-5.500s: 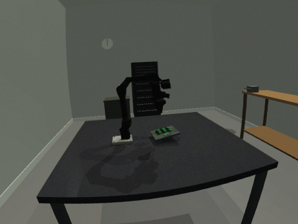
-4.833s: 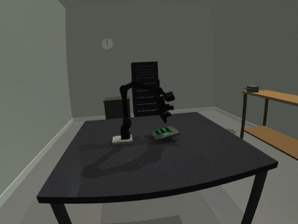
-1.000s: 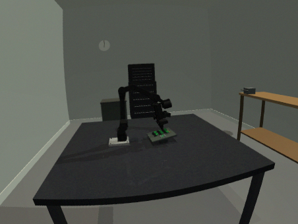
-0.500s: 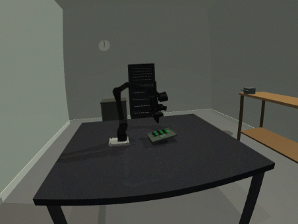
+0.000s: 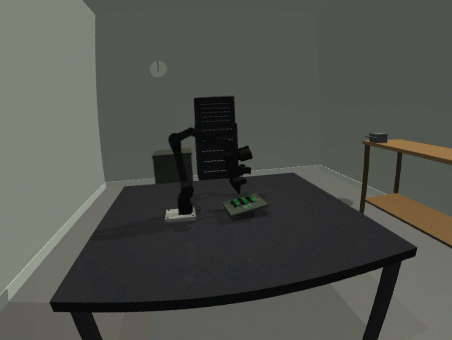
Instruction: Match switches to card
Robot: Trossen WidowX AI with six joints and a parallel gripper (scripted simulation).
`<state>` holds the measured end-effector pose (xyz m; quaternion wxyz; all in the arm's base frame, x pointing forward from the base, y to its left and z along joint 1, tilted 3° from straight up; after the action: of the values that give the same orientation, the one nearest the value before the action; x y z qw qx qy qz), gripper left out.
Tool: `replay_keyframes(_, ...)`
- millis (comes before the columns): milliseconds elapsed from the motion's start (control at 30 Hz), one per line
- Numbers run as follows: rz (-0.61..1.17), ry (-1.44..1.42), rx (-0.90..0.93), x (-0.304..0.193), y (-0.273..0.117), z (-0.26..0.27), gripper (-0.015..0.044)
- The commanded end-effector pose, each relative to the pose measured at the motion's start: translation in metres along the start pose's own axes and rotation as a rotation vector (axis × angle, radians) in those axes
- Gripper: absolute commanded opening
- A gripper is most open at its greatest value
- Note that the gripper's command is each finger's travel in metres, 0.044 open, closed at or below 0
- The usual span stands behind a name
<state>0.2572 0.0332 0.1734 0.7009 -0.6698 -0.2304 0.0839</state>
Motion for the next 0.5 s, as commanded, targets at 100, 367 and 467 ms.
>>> replay_keyframes(100,0.016,0.006,0.005,-0.003,0.01,0.001,0.0)
replay_keyframes(367,0.016,0.006,0.005,-0.003,0.021,0.001,0.0)
replay_keyframes(467,0.016,0.006,0.005,-0.003,0.023,0.001,0.0)
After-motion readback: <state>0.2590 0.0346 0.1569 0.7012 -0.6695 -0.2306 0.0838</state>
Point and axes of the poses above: the point midway between the two fingers, 35 mm back from their tips, its own y axis out along the fingers, its own z axis across the jaws, x = y × z, the point moved 7 cm from there along -y, back along the fingers, and after that the axes turned 15 degrees about -y, right-handed, at the moved point
